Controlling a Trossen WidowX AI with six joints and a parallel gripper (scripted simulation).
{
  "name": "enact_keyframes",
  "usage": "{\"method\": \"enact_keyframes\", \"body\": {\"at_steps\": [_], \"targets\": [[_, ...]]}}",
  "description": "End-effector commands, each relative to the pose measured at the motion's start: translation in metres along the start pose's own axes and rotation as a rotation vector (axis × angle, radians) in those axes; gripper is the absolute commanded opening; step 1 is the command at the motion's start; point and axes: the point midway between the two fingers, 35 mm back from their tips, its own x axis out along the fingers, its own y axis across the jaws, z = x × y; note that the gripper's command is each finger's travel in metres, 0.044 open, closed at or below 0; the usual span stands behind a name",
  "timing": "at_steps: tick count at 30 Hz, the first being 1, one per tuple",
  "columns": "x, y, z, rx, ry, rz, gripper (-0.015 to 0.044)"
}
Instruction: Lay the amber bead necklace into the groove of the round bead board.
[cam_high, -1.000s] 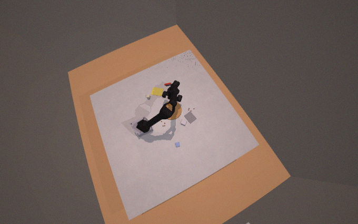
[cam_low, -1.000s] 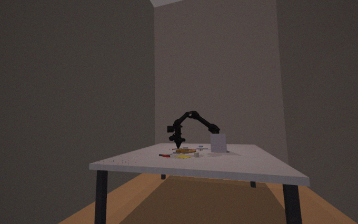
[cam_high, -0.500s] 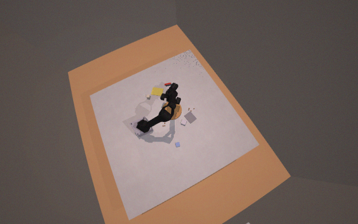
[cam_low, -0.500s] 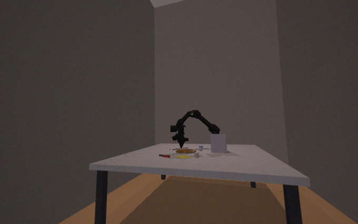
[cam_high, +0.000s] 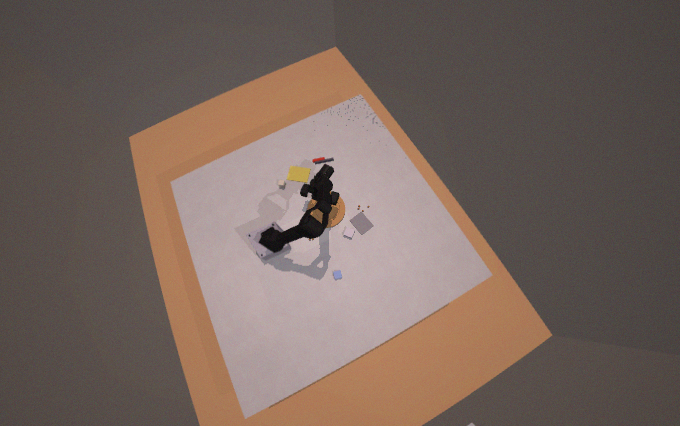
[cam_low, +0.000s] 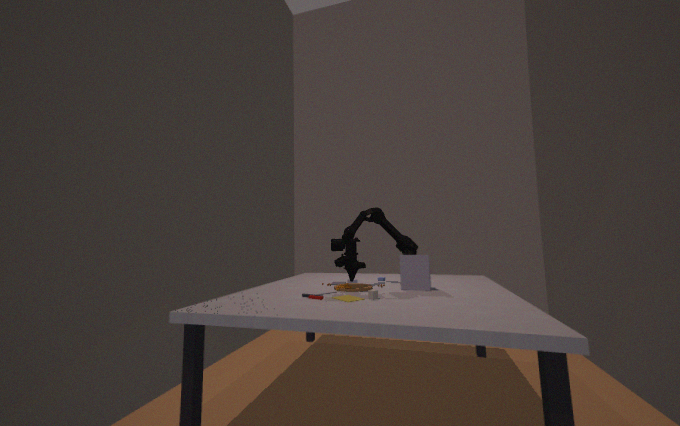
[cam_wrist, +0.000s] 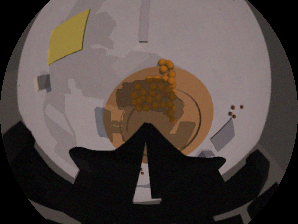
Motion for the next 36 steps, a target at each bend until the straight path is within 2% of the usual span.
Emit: {"method": "enact_keyframes", "body": {"at_steps": [1,19,36], "targets": [[0.003,0.002,-0.004,-0.001,0.0,0.003,0.0],[0.024,0.002,-0.004,-0.001,0.001,0.002,0.0],[0.011,0.001,-0.003,0.002,-0.002,0.004,0.044]]}}
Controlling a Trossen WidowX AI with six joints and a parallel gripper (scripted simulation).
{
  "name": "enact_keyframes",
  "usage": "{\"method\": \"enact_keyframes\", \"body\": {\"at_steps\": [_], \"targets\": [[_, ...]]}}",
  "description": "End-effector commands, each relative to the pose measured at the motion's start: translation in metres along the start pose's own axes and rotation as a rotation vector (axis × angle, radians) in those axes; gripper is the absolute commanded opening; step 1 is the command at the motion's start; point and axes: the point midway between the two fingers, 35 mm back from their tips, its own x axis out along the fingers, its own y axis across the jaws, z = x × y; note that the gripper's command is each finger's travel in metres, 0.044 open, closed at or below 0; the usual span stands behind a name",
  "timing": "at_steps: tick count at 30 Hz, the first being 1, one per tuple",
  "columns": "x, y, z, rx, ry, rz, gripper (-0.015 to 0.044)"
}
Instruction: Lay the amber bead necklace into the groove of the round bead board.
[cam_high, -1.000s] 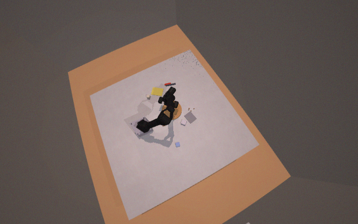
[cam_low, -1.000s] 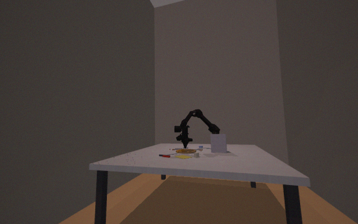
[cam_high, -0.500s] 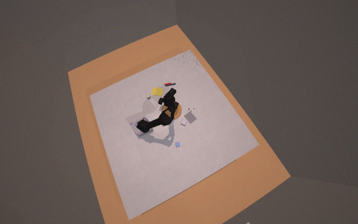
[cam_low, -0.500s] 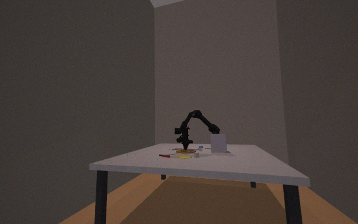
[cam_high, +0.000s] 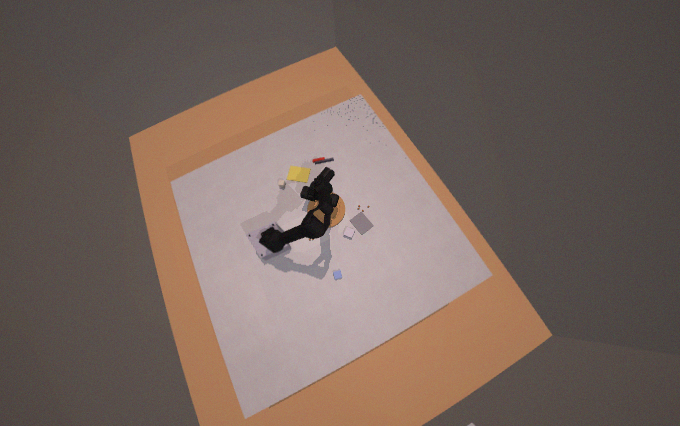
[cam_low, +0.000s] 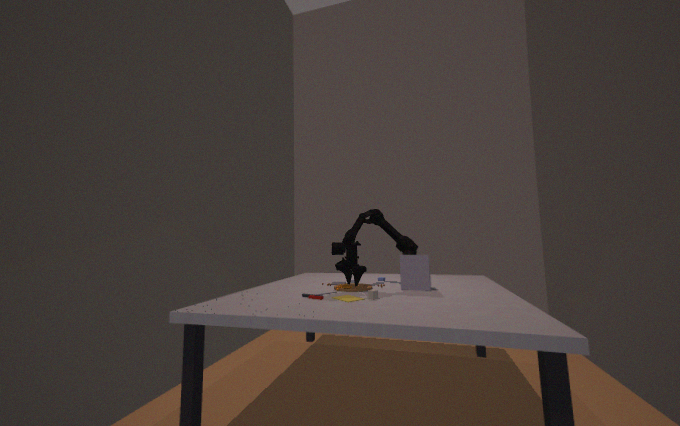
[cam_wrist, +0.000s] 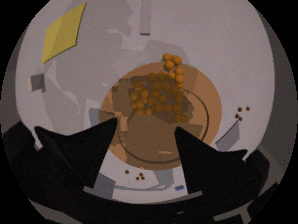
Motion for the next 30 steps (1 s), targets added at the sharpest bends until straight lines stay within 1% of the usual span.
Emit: {"method": "enact_keyframes", "body": {"at_steps": [1,5,6,11,30], "targets": [[-0.0112,0.0,0.0006,0.001,-0.003,-0.001,0.044],[-0.0185,0.0003,-0.0001,-0.001,-0.001,-0.002,0.044],[-0.0107,0.001,-0.0018,-0.007,0.005,-0.003,0.044],[-0.0184,0.001,-0.0017,-0.001,-0.001,-0.002,0.044],[-0.0184,0.001,-0.0017,-0.001,-0.001,-0.002,0.044]]}}
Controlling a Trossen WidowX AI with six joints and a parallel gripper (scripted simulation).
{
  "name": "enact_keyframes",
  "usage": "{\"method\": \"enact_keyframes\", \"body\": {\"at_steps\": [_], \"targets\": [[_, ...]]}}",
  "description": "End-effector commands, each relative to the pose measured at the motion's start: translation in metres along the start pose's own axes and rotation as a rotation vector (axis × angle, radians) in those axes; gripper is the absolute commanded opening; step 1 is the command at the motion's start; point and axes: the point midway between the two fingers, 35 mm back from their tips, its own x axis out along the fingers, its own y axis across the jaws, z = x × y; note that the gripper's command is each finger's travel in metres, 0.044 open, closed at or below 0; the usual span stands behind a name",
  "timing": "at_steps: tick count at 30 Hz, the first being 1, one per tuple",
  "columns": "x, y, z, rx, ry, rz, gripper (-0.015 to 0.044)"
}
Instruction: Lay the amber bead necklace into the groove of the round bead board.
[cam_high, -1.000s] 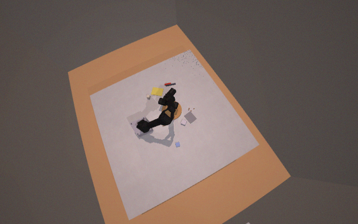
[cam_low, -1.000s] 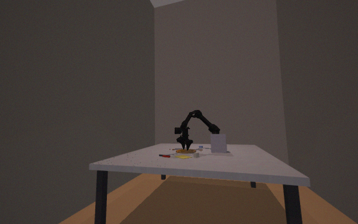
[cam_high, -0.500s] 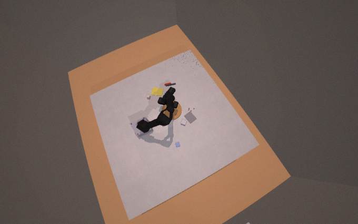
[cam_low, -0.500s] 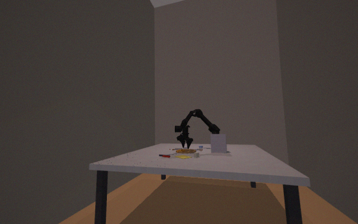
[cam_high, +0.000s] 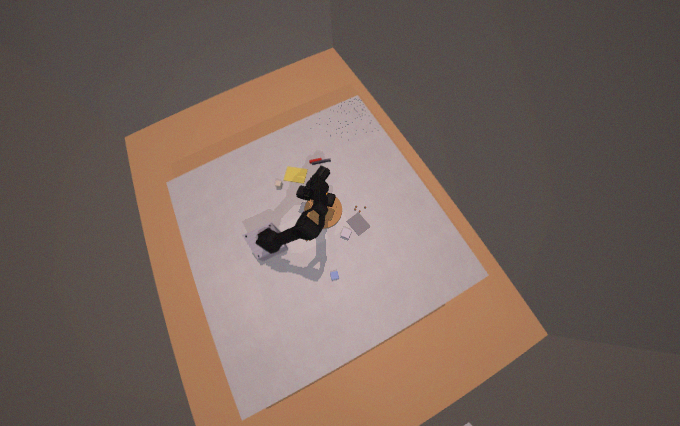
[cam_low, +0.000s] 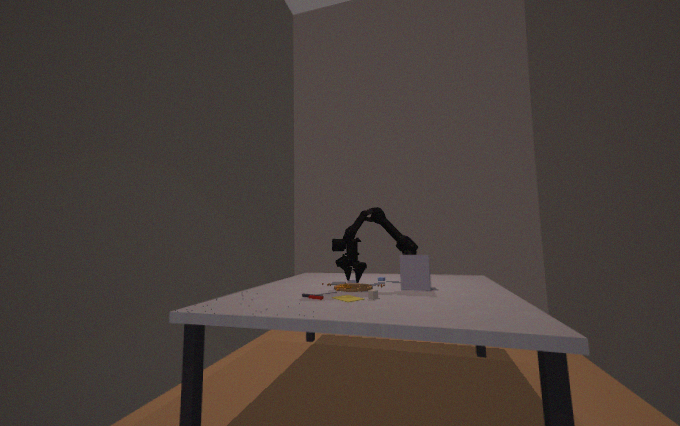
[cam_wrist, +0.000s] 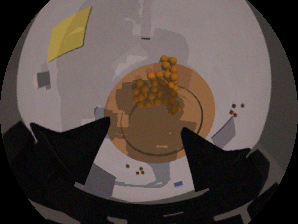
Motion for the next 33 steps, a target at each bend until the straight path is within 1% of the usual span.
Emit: {"method": "enact_keyframes", "body": {"at_steps": [1,30,33], "targets": [[0.0,0.001,0.0,0.004,0.0,0.005,0.044],[0.0,0.001,0.0,0.004,0.0,0.005,0.044],[-0.003,-0.002,0.011,0.034,-0.001,0.005,0.0361]]}}
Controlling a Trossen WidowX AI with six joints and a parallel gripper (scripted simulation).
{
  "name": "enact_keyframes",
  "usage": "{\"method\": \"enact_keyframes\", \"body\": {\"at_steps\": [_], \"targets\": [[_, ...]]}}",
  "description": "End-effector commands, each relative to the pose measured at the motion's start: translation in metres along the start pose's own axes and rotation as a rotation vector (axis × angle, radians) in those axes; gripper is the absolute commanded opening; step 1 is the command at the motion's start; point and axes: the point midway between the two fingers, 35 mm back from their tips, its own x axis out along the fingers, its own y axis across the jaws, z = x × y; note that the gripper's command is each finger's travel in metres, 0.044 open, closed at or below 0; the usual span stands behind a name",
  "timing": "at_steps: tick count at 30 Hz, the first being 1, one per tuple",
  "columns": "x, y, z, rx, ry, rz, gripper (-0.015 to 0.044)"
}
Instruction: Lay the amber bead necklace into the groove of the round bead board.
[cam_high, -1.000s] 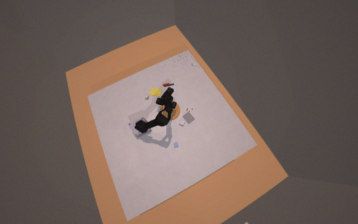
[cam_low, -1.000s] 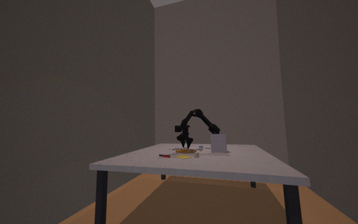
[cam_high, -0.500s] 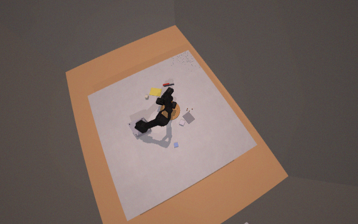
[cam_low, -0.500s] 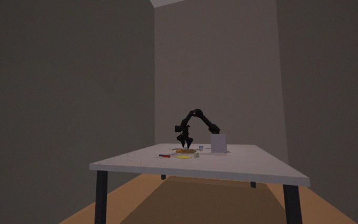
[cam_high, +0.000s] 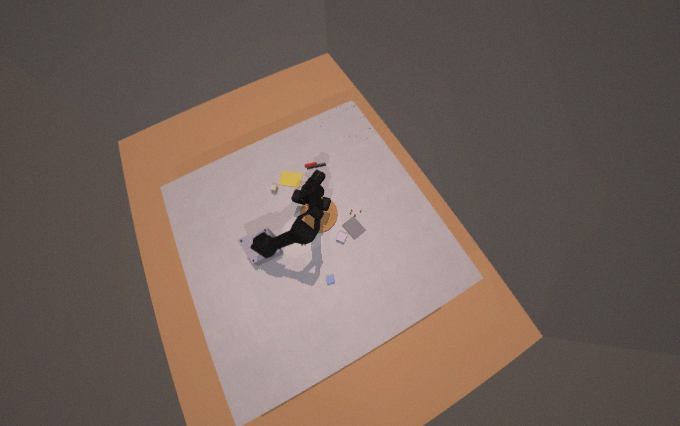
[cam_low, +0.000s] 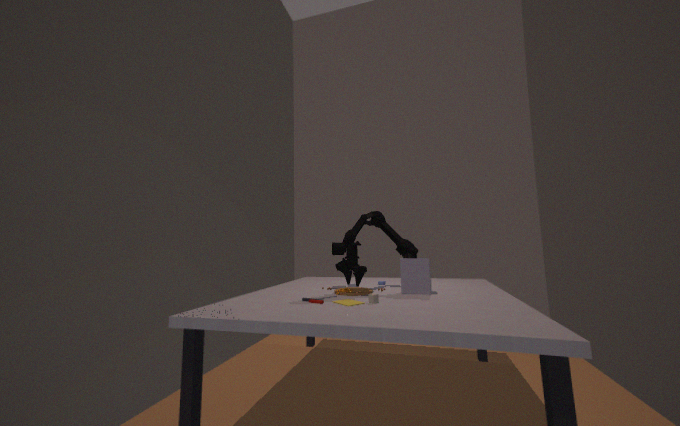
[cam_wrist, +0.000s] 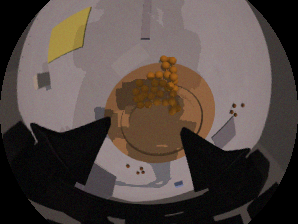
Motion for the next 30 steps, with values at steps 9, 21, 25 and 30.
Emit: {"method": "enact_keyframes", "body": {"at_steps": [9,21,25,30], "targets": [[-0.014,-0.012,0.07,0.203,-0.008,0.004,0.02],[-0.007,-0.011,0.071,0.202,-0.013,0.002,0.02],[-0.003,-0.011,0.071,0.202,-0.012,0.002,0.02],[0.005,-0.012,0.071,0.204,-0.011,0.002,0.02]]}}
